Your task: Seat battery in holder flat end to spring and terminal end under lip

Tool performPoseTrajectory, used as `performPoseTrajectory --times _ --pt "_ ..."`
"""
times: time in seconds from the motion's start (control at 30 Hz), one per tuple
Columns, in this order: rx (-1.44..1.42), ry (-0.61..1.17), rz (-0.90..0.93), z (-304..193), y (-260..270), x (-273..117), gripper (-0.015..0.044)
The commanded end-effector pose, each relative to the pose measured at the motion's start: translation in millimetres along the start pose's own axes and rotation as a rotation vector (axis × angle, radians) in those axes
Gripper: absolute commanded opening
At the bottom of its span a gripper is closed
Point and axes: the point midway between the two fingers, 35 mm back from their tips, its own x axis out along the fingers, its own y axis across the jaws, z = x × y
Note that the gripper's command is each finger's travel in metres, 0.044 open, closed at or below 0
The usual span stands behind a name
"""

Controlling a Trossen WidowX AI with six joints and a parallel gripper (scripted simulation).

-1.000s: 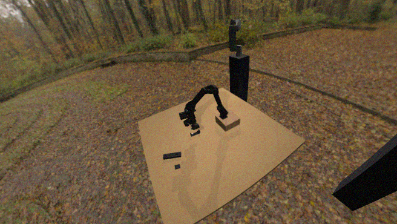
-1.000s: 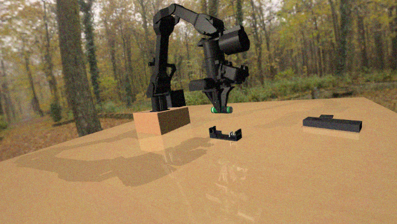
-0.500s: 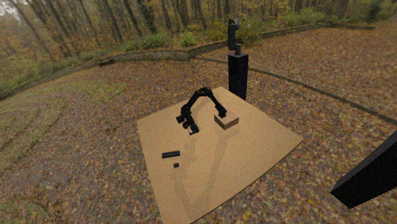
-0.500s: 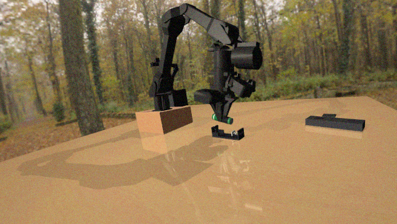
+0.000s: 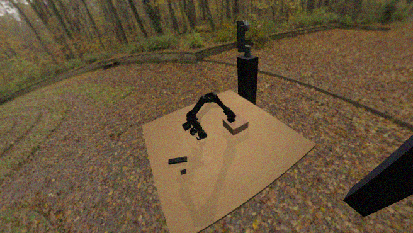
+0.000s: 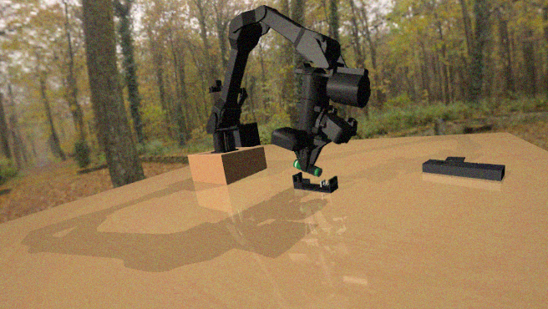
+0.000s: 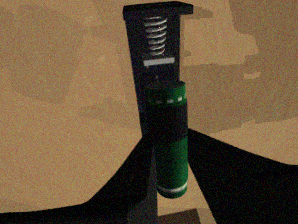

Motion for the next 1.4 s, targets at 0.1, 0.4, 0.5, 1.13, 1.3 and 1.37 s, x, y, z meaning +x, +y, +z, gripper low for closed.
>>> performPoseTrajectory --times 0.1,0.4,0.5,1.13,1.3,1.37 --pt "-0.006 0.05 -0.004 3 0 3 0.0061" --pt "-0.006 0.104 -0.003 6 0 6 0.0061" --pt "-0.006 0.122 -0.003 7 0 7 0.0061" --pt "-0.006 0.227 -0.003 12 0 13 0.0061" --pt "-0.007 0.227 -0.003 14 0 12 0.0061" --pt "-0.007 0.227 -0.003 16 0 12 0.0061"
